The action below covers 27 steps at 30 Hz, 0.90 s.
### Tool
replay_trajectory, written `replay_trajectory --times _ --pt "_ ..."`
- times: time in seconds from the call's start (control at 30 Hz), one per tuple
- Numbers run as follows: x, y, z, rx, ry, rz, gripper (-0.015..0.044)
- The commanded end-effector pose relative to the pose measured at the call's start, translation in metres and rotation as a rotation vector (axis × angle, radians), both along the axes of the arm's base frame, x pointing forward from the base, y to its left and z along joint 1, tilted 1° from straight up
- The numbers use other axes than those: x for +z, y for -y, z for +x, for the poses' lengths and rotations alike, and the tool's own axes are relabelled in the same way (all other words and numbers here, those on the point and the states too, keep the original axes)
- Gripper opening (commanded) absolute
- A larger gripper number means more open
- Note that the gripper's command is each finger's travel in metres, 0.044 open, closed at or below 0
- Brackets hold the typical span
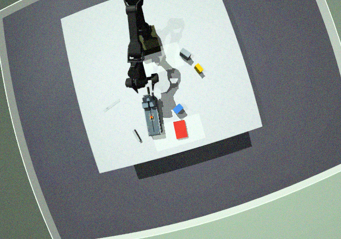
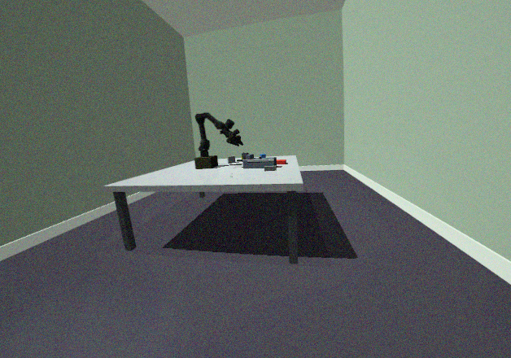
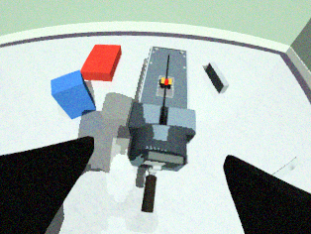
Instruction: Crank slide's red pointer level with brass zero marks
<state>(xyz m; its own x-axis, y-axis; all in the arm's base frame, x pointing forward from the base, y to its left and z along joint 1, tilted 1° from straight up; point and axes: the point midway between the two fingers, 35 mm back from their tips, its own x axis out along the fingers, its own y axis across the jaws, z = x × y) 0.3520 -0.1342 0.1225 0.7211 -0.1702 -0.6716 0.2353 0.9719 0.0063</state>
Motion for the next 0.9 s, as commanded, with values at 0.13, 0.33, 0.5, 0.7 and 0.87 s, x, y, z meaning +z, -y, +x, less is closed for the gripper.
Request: replay_trajectory --times 0.13,0.33,0.5,0.7,0.87 --pt "-0.05 0.0 0.001 0.006 -0.016 0.007 0.044" --pt "-0.083 -0.002 -0.002 0.006 -0.016 0.007 0.044" --pt "-0.091 -0.003 -0.003 0.007 -0.017 0.006 0.044" --pt "-0.098 -0.003 -0.002 0.007 -0.017 0.006 0.044" --pt "-0.106 -0.002 -0.001 0.007 -0.017 0.006 0.044"
